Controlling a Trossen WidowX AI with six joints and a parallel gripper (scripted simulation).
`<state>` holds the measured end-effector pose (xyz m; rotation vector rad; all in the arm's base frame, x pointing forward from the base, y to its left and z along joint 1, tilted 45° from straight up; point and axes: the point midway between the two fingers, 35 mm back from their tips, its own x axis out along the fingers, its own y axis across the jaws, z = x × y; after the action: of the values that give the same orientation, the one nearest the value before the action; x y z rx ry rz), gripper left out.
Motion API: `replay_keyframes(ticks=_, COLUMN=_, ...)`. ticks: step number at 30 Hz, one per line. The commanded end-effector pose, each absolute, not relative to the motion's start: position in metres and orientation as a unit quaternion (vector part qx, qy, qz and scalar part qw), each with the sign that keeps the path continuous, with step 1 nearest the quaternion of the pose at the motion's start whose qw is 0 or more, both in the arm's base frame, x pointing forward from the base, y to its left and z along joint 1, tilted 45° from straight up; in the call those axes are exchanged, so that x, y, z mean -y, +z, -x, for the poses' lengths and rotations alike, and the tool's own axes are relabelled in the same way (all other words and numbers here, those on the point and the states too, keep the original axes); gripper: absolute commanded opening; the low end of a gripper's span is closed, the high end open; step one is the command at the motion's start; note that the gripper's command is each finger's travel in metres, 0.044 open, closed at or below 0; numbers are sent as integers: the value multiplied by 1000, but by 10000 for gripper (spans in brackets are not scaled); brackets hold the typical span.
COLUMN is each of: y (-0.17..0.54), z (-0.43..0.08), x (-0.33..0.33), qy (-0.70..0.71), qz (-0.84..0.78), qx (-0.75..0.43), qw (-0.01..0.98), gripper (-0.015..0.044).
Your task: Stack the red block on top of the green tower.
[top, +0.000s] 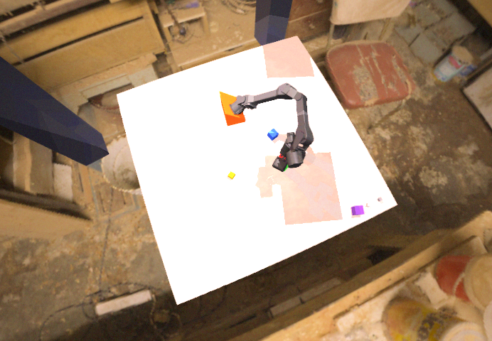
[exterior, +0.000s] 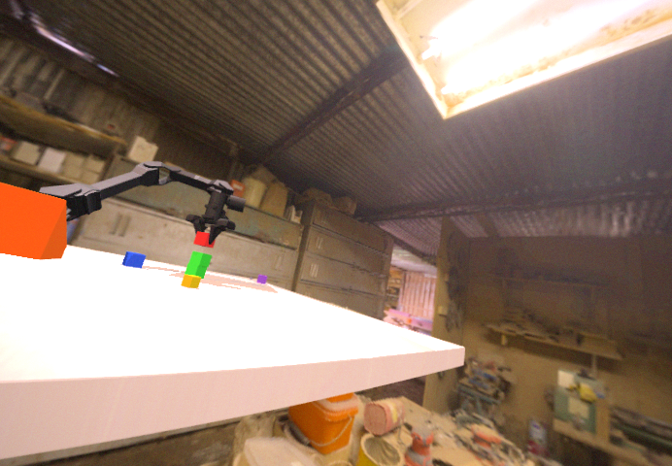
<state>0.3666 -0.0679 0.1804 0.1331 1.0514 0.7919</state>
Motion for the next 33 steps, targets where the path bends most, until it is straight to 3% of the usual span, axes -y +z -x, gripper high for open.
replay_keyframes(ticks=1, y=190, z=-377, x=55, qy=373, qz=-73, qx=-488, qw=785, gripper=0)
replay_keyframes(ticks=33, y=176, z=-385, x=38, qy=374, qz=-75, qx=-487, qw=785, gripper=0)
